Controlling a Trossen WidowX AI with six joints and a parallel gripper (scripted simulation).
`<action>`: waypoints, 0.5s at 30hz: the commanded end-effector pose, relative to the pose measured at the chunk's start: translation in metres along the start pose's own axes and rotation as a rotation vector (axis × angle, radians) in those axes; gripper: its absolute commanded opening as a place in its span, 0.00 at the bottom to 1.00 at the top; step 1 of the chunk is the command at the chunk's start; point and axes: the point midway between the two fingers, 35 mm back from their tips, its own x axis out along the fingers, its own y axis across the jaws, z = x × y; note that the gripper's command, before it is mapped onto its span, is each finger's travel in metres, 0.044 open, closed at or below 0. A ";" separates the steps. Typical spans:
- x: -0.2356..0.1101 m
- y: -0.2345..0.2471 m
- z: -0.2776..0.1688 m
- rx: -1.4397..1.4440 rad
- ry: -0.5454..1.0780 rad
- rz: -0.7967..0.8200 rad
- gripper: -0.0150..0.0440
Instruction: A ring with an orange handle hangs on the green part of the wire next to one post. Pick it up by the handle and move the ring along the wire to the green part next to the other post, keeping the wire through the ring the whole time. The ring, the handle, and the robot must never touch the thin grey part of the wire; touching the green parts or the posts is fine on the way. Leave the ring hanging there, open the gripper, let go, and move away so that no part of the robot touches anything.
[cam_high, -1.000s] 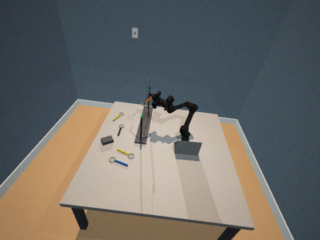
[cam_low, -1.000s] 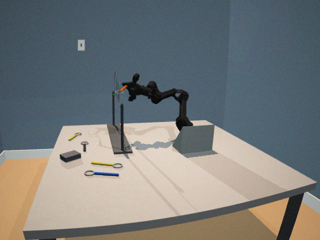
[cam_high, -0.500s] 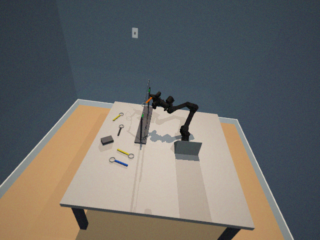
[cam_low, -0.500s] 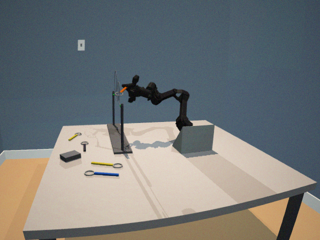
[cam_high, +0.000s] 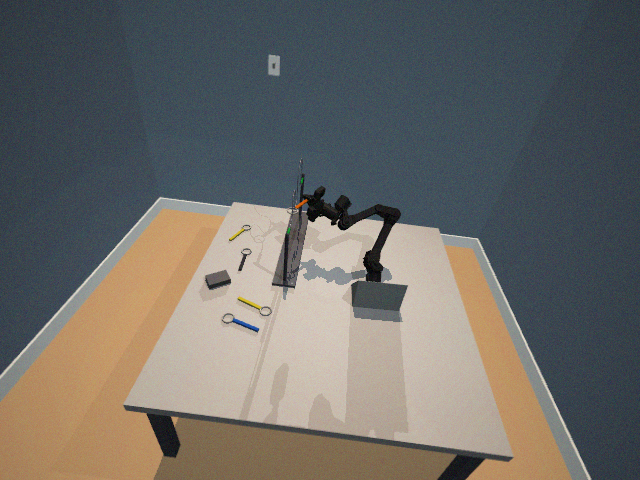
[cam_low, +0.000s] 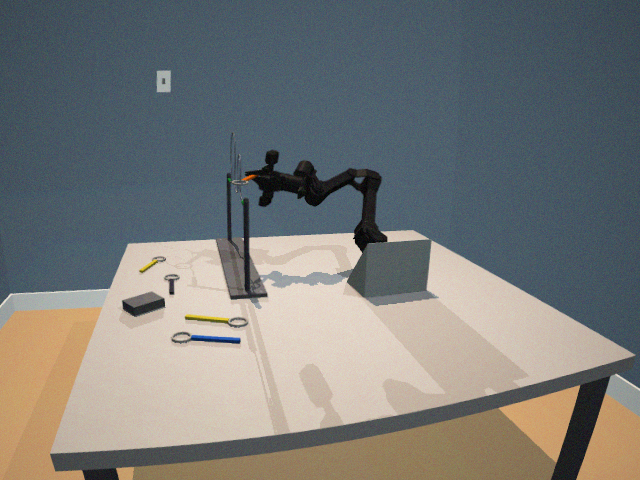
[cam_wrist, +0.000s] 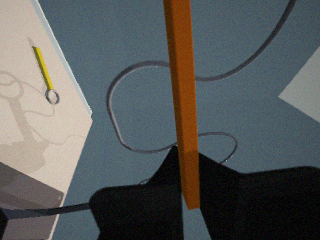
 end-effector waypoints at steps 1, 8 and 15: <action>-0.004 0.017 0.002 0.078 0.008 0.051 0.00; -0.008 0.037 0.005 0.200 0.026 0.120 0.00; -0.013 0.055 0.010 0.310 0.041 0.182 0.00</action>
